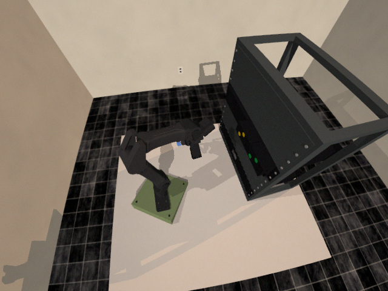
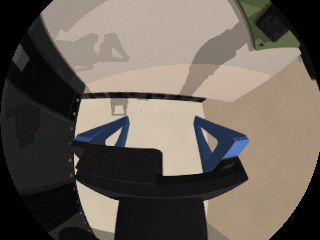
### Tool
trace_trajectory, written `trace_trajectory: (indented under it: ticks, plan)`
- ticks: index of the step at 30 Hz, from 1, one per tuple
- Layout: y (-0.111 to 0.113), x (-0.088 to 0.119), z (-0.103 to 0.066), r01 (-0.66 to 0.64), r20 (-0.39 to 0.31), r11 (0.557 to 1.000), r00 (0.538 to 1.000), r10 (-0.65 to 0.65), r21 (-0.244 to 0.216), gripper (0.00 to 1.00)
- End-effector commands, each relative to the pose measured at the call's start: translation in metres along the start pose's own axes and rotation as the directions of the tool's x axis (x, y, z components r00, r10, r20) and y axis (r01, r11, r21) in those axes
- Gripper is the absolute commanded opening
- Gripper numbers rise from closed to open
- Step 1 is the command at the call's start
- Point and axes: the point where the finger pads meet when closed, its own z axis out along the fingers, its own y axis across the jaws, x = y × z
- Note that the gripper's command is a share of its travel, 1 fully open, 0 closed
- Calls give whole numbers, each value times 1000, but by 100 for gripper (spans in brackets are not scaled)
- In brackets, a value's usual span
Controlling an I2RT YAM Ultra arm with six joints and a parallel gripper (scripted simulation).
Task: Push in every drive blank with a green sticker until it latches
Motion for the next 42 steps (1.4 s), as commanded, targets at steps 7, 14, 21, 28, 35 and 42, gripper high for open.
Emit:
trace_trajectory:
  ticks: [7,14,21,28,35,42]
  plan:
    - [1,2,-2,6,-4,1000,1000,-6,-6,100]
    - [1,2,-2,6,-4,1000,1000,-6,-6,100]
    - [1,2,-2,6,-4,1000,1000,-6,-6,100]
    - [1,2,-2,6,-4,1000,1000,-6,-6,100]
    - [1,2,-2,6,-4,1000,1000,-6,-7,100]
    - [-2,-3,-6,1,9,1000,1000,-1,-28,100]
